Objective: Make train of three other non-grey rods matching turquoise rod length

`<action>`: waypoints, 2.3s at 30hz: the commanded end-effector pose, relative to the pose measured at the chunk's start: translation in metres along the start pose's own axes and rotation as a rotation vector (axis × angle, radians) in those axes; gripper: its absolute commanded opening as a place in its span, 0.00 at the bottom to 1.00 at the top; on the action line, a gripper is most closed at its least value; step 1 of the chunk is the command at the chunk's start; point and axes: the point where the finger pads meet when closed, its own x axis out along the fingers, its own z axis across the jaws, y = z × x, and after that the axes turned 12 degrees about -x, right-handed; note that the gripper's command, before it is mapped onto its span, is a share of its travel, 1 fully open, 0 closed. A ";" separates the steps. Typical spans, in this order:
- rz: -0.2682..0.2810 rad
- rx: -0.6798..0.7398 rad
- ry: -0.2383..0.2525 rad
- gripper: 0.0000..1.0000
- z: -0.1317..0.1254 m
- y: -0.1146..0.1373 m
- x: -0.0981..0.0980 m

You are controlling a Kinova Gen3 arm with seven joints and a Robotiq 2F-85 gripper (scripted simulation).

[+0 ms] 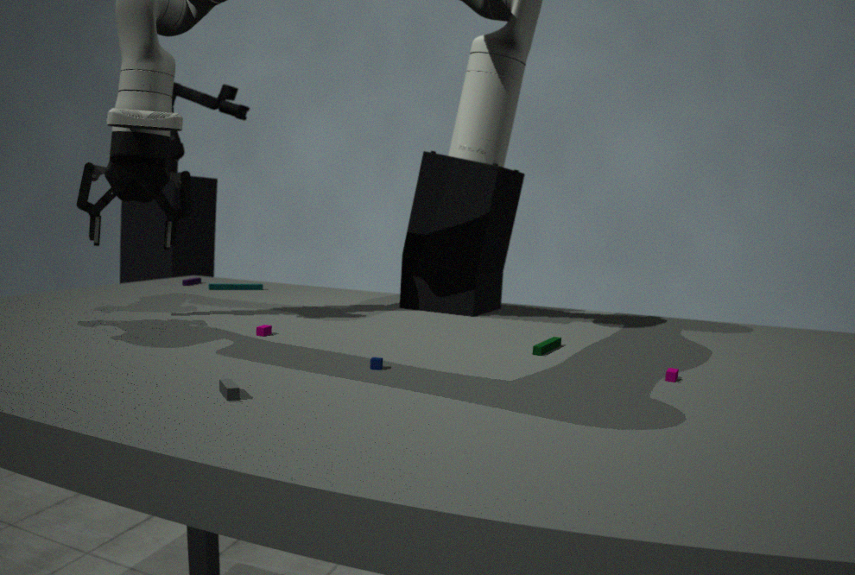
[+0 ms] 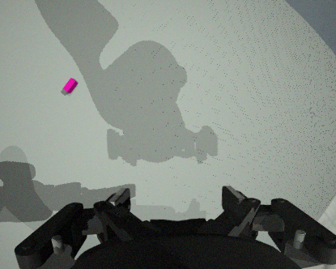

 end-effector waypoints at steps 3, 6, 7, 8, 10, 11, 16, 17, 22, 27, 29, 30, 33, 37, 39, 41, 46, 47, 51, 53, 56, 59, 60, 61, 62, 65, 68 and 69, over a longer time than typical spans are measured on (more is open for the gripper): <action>0.005 -0.038 -0.005 1.00 0.006 0.060 -0.003; 0.008 -0.038 -0.004 1.00 0.004 0.087 -0.003; 0.010 -0.038 -0.003 1.00 0.003 0.097 -0.003; 0.010 -0.038 -0.003 1.00 0.003 0.097 -0.003; 0.012 -0.038 -0.002 1.00 0.001 0.116 -0.002; 0.014 -0.038 -0.001 1.00 -0.001 0.127 -0.002; 0.020 -0.038 0.003 1.00 -0.010 0.171 -0.002; 0.021 -0.039 0.004 1.00 -0.013 0.180 -0.001; 0.028 -0.039 0.010 1.00 -0.027 0.224 0.000; 0.032 -0.039 0.015 1.00 -0.039 0.252 0.000; 0.034 -0.039 0.019 1.00 -0.048 0.271 0.001; 0.036 -0.039 0.021 1.00 -0.052 0.279 0.001; 0.038 -0.039 0.026 1.00 -0.063 0.299 0.001; 0.040 -0.039 0.030 1.00 -0.072 0.314 0.002; 0.041 -0.039 0.031 1.00 -0.075 0.317 0.002; 0.041 -0.039 0.031 1.00 -0.076 0.319 0.002; 0.041 -0.039 0.032 1.00 -0.076 0.320 0.002; 0.041 -0.039 0.032 1.00 -0.076 0.320 0.002; 0.041 -0.039 0.032 1.00 -0.076 0.320 0.002; 0.041 -0.039 0.032 1.00 -0.076 0.320 0.002; 0.041 -0.039 0.032 1.00 -0.076 0.320 0.002; 0.041 -0.039 0.032 1.00 -0.076 0.320 0.002; 0.041 -0.039 0.032 1.00 -0.076 0.320 0.002; 0.041 -0.039 0.032 1.00 -0.076 0.320 0.002; 0.041 -0.039 0.032 1.00 -0.076 0.320 0.002; 0.041 -0.039 0.032 1.00 -0.076 0.320 0.002; 0.041 -0.039 0.032 1.00 -0.076 0.320 0.002; 0.041 -0.039 0.032 1.00 -0.076 0.320 0.002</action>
